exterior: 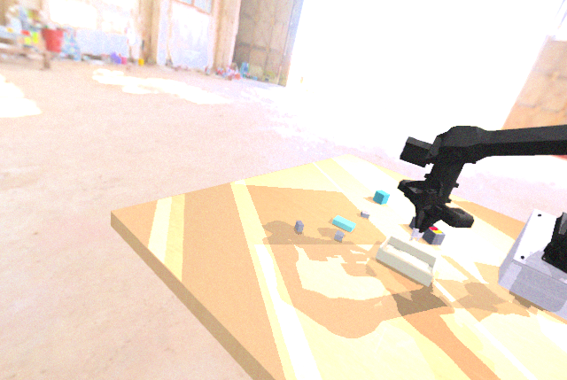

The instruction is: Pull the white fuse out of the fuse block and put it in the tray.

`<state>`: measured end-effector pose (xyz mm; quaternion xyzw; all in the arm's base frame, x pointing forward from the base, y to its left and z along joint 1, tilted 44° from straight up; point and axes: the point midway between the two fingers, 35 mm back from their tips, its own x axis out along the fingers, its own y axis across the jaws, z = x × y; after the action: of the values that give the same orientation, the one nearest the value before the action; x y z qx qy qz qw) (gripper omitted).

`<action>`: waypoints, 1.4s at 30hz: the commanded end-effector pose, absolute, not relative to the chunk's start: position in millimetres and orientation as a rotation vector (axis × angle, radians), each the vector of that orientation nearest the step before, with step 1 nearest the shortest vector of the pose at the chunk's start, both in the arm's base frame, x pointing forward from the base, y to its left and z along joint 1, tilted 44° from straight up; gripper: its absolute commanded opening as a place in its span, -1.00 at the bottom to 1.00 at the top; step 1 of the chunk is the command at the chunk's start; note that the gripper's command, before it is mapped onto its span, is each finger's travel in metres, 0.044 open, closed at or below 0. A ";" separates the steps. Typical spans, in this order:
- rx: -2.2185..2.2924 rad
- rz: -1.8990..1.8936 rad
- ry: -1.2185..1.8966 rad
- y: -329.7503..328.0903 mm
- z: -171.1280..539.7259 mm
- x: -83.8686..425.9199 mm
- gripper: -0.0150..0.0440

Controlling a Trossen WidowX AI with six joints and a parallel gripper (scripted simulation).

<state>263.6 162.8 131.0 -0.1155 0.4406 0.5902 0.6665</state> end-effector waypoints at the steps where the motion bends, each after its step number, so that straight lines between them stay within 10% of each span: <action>1: -0.251 1.332 0.993 165.7 134.3 261.5 -0.49; 28: -0.249 1.333 0.992 192.7 106.6 258.0 -0.49; 42: -0.250 1.336 0.990 182.9 117.4 259.7 0.63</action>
<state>257.3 190.6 109.9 -0.1098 0.4397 0.5933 0.6653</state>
